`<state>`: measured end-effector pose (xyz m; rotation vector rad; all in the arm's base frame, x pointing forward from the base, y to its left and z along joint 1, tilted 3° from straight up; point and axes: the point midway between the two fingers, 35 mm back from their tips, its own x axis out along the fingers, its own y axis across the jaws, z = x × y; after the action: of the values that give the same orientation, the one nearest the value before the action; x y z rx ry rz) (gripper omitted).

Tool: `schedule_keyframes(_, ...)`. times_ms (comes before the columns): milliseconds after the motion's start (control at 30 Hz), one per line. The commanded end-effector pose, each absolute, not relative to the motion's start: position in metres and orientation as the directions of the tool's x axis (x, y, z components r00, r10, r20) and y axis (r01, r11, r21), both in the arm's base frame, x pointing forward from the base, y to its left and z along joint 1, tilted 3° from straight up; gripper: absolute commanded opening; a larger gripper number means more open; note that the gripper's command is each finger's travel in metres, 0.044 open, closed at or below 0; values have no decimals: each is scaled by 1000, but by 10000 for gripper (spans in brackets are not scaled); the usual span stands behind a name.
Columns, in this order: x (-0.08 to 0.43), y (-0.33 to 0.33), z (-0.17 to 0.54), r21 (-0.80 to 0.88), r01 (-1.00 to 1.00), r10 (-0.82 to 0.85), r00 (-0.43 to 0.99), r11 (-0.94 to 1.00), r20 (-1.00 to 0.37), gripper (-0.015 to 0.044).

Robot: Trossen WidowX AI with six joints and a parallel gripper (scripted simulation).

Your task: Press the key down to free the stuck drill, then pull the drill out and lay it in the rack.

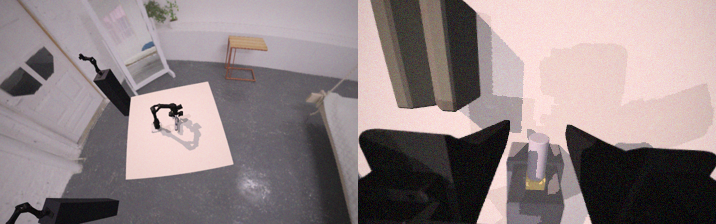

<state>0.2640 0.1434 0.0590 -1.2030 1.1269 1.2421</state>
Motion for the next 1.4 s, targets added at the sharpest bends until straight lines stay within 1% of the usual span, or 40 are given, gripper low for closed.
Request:
schedule_keyframes(0, 264, 144, 60, -30, -999, 61, 27, -34, -998, 151)
schedule_keyframes(167, 264, 144, 60, -30, -999, 61, 27, -34, -998, 20)
schedule_keyframes(267, 264, 144, 60, -30, -999, 61, 27, -34, -998, 0)
schedule_keyframes(1367, 262, 186, 62, -27, -999, 62, 24, -40, -998, 0)
